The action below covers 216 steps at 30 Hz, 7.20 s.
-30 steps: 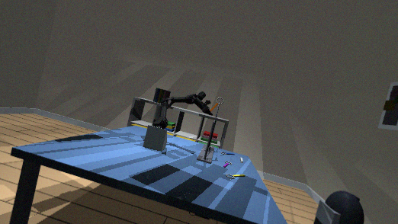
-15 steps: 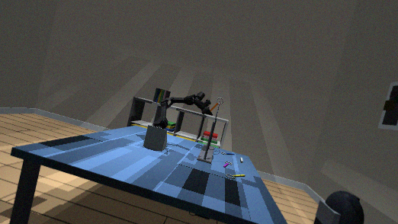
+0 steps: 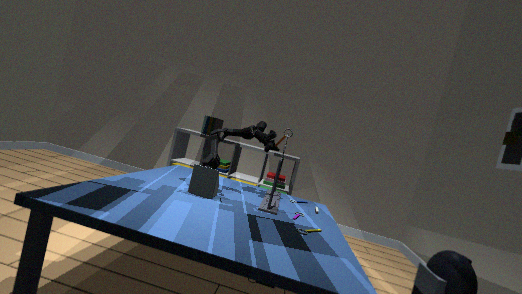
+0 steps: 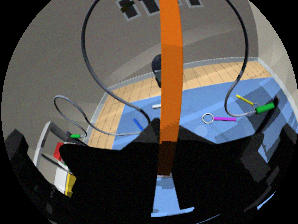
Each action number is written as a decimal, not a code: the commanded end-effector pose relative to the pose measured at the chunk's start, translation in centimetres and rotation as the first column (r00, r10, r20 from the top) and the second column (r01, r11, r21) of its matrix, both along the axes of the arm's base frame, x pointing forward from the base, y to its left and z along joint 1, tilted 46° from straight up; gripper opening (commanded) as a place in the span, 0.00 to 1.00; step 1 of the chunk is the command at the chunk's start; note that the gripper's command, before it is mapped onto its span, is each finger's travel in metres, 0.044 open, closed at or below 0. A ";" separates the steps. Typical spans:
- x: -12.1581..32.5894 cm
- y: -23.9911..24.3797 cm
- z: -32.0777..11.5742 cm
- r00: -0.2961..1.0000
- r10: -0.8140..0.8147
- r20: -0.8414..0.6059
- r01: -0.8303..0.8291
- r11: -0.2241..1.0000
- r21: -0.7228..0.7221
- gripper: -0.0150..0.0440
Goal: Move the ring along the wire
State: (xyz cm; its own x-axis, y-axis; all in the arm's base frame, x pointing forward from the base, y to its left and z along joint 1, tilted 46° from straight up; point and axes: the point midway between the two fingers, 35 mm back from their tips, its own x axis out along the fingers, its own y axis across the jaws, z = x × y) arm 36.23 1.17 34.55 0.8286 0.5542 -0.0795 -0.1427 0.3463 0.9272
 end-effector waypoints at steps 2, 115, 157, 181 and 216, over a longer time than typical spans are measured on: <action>-0.1 0.1 0.0 1.000 0.004 -0.010 -0.003 0.998 0.059 0.00; 0.1 -1.5 5.0 0.993 0.082 -0.089 0.080 0.107 0.991 0.00; -0.2 0.3 4.9 0.991 0.101 -0.083 0.092 -0.091 0.992 0.00; -0.8 7.2 0.5 0.995 0.063 -0.073 0.043 0.388 0.921 0.00; -0.2 12.0 -12.1 0.998 -0.067 -0.015 0.068 0.945 0.319 0.00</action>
